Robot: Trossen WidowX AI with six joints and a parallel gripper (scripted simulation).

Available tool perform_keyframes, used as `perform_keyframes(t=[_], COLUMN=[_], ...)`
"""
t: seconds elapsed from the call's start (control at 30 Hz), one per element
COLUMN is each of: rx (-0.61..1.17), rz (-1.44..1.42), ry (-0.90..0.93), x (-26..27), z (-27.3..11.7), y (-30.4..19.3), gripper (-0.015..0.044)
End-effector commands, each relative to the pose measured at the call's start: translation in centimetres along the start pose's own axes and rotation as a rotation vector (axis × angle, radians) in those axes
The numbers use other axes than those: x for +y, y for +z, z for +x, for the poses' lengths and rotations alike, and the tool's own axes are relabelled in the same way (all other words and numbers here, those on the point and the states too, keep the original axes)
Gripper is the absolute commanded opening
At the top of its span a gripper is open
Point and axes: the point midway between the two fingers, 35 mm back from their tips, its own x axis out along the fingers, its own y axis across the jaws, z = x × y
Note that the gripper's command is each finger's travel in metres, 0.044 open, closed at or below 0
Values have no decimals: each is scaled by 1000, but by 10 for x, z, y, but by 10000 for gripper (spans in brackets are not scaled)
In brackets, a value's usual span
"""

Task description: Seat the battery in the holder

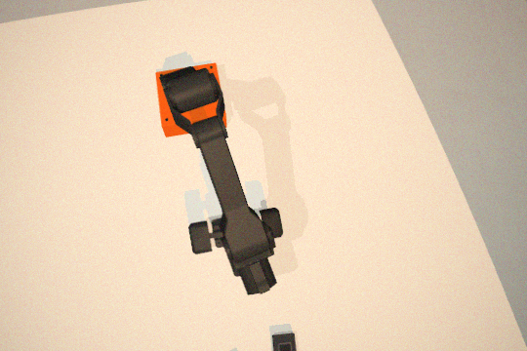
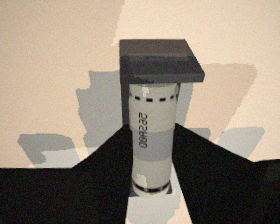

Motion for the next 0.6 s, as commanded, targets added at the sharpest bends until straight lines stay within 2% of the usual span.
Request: perform_keyframes(t=[0.0,0.57], rx=[-39,-112], rz=[3,7], ry=[-3,-3], x=[0,0], z=[1,3], y=[5,3], gripper=[73,73])
